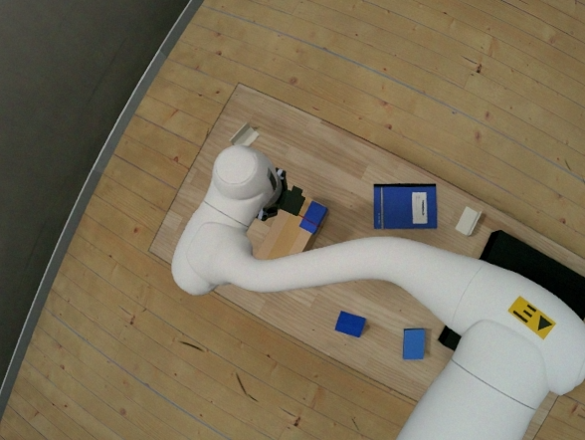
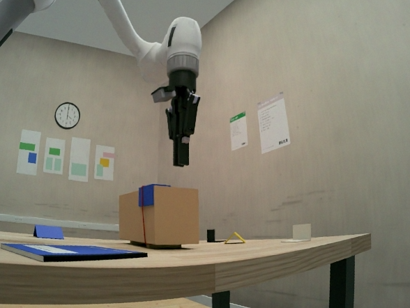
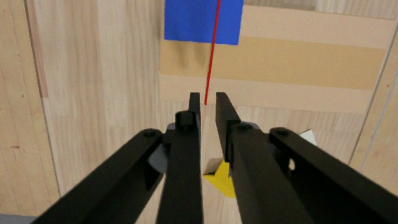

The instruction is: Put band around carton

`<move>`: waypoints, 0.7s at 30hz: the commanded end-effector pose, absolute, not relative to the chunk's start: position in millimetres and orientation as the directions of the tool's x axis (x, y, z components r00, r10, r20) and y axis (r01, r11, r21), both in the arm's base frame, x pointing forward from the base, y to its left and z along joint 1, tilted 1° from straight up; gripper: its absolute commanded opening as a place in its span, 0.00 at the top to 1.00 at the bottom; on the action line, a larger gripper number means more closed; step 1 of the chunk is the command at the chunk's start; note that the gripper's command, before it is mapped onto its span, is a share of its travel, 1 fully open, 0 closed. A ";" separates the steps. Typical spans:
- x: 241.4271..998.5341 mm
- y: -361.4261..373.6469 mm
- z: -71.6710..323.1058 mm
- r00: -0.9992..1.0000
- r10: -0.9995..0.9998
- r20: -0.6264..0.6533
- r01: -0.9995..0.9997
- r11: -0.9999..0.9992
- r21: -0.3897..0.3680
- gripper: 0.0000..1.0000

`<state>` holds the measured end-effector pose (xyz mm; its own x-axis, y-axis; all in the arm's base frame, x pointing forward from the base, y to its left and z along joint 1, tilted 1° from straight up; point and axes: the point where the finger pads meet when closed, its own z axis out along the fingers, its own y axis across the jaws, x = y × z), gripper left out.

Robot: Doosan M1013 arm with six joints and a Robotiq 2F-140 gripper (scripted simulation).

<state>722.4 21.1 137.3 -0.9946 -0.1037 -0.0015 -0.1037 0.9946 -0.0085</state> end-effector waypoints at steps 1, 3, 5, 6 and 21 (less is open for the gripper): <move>724.8 23.1 151.8 -0.995 -0.101 -0.009 -0.101 0.995 -0.007 0.82; 724.7 23.1 154.1 -0.995 -0.101 -0.009 -0.101 0.995 -0.007 0.82; 724.7 23.1 155.9 -0.995 -0.101 -0.009 -0.101 0.995 -0.007 0.82; 724.7 23.1 156.6 -0.995 -0.101 -0.009 -0.101 0.995 -0.007 0.82; 724.9 23.1 157.8 -0.995 -0.101 -0.010 -0.101 0.995 -0.007 0.82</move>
<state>722.6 21.1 151.0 -0.9946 -0.1037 -0.0020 -0.1036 0.9946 -0.0087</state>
